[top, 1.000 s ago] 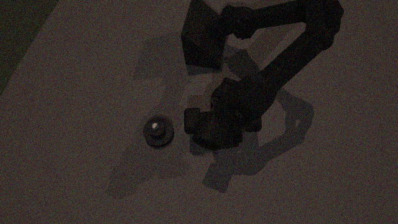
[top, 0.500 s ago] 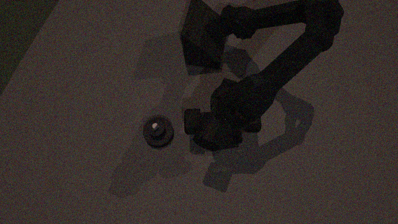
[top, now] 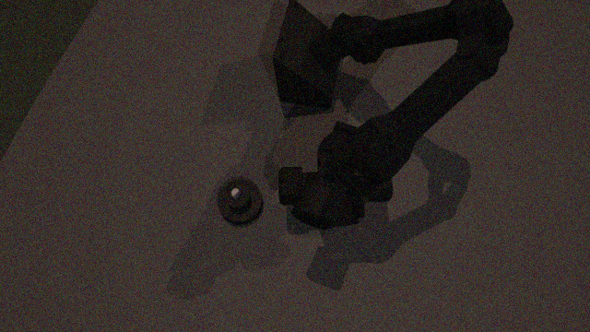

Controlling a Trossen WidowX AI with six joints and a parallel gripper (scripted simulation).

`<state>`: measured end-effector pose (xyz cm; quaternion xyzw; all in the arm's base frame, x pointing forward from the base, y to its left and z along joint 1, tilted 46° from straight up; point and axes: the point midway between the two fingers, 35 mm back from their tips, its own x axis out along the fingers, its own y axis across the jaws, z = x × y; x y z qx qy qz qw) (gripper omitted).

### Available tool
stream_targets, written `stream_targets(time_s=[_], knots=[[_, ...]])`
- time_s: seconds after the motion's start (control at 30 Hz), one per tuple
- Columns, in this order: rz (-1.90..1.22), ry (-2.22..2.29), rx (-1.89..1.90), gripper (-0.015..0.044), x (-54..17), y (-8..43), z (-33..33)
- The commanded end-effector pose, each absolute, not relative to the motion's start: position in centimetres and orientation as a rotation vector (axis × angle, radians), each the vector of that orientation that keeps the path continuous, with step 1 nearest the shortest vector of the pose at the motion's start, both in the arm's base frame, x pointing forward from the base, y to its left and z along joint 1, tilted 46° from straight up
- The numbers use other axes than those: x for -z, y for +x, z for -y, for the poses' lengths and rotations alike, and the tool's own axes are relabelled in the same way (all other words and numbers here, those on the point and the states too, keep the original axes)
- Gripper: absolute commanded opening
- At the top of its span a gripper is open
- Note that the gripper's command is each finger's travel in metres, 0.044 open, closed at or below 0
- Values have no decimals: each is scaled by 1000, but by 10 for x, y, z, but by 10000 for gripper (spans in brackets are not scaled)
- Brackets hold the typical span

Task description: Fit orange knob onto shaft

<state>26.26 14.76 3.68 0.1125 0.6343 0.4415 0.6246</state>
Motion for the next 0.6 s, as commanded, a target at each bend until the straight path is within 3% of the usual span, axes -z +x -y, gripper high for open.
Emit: stream_targets(time_s=[0.0,0.27,0.57], knots=[[-1456,257,-1014,240,-37,263,-148],[-1457,261,-1011,440,-92,278,-91],[-1456,261,-1011,440,-85,276,-98]])
